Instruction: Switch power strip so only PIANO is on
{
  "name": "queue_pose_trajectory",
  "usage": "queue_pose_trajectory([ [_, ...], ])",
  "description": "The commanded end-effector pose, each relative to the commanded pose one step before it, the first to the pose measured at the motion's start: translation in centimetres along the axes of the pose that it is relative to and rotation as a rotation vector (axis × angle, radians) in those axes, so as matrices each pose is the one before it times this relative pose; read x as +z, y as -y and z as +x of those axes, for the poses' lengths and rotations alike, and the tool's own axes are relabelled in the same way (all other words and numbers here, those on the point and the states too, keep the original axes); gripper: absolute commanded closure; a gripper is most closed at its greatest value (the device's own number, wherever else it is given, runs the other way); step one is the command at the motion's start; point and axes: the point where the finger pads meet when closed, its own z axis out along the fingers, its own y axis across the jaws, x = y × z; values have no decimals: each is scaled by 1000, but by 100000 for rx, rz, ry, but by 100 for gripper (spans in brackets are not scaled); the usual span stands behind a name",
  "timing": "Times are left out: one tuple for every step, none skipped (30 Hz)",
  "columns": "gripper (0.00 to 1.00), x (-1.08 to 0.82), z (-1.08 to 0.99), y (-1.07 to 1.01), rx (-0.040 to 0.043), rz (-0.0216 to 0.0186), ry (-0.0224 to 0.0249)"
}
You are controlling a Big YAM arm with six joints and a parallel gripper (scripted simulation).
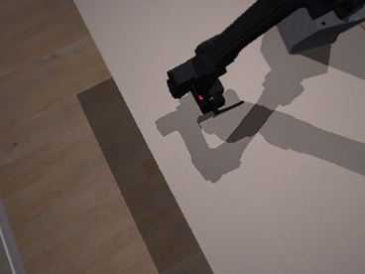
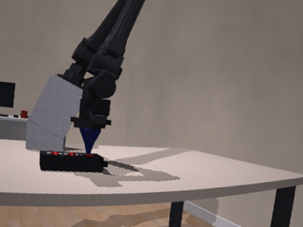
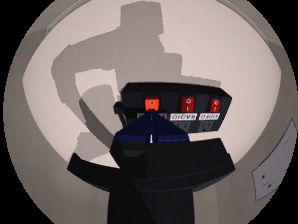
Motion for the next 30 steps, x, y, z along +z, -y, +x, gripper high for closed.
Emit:
queue_pose_trajectory([
  [100,599,-1302,-418,-980,180,2150],
  [100,0,0,0,0,0,0],
  [100,0,0,0,0,0,0],
  [100,0,0,0,0,0,0],
  [100,0,0,0,0,0,0],
  [100,0,0,0,0,0,0],
  [100,0,0,0,0,0,0],
  [100,0,0,0,0,0,0],
  [100,-3,0,0,-13,0,0],
  [100,-20,-2,0,-74,-2,2],
  [100,-41,61,8,-140,4,-97],
  [100,-126,144,163,187,58,-271],
  [100,-516,119,131,334,85,-371],
  [100,-1228,-510,-80,-433,-21,1692],
  [100,-324,227,437,635,109,-99],
  [100,-230,360,115,441,-37,-504],
  [100,-269,116,10,69,-14,-179],
  [100,0,0,0,0,0,0],
  [100,0,0,0,0,0,0],
  [100,-410,-558,-65,-353,-60,871],
  [100,-322,83,6,49,-17,-130],
  [100,-296,284,26,176,-8,-443],
  [100,-311,185,15,113,-15,-286],
  [100,-335,0,-4,-4,-24,3],
  [100,-378,-312,-36,-201,-34,490],
  [100,-373,-404,-45,-261,-32,635],
  [100,-295,-173,-20,-112,-20,270],
  [100,-193,136,11,86,-8,-215],
  [100,-148,140,12,89,-6,-221],
  [100,-110,100,8,63,-5,-158],
])
